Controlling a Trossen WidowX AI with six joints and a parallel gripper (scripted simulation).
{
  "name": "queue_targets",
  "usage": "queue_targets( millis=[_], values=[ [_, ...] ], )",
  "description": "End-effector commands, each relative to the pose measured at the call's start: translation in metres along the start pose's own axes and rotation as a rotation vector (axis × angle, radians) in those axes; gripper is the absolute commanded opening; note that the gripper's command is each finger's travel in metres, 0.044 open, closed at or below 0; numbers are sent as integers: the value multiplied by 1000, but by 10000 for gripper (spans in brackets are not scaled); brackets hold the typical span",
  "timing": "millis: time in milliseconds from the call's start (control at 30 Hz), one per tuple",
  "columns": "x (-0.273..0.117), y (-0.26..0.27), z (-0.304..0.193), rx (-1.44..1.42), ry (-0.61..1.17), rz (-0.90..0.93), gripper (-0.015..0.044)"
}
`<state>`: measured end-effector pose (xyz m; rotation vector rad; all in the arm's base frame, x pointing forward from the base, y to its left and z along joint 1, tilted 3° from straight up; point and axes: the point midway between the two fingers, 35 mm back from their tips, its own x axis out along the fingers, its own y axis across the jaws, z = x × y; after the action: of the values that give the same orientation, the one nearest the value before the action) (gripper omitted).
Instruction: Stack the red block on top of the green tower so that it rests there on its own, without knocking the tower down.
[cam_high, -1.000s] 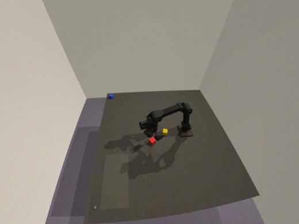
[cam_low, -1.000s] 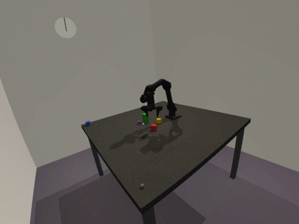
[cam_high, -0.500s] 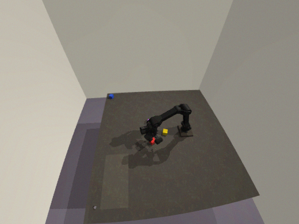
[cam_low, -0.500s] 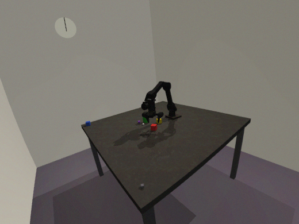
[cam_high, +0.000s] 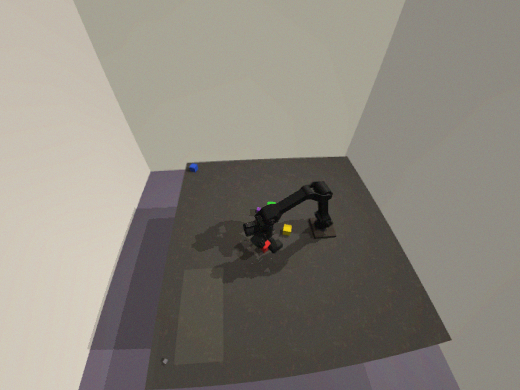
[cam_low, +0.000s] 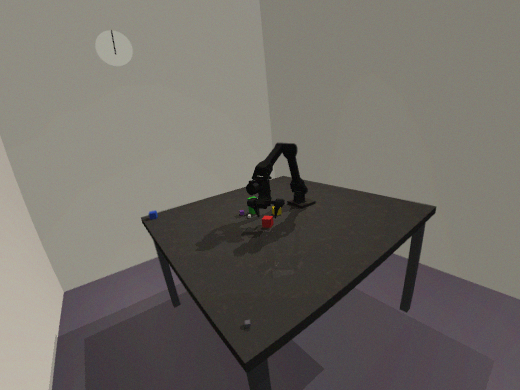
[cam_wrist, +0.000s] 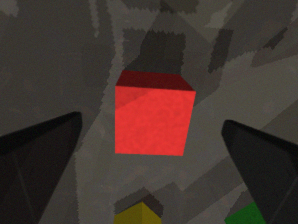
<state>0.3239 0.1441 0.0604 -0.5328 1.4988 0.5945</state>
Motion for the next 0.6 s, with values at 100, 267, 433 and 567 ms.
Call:
queue_targets(
  millis=[100, 267, 433, 567],
  values=[
    [13, 1, 0, 5, 1, 4, 440],
    [21, 1, 0, 5, 1, 4, 440],
    [29, 1, -1, 5, 1, 4, 440],
    [36, 1, -1, 5, 1, 4, 440]
  ],
)
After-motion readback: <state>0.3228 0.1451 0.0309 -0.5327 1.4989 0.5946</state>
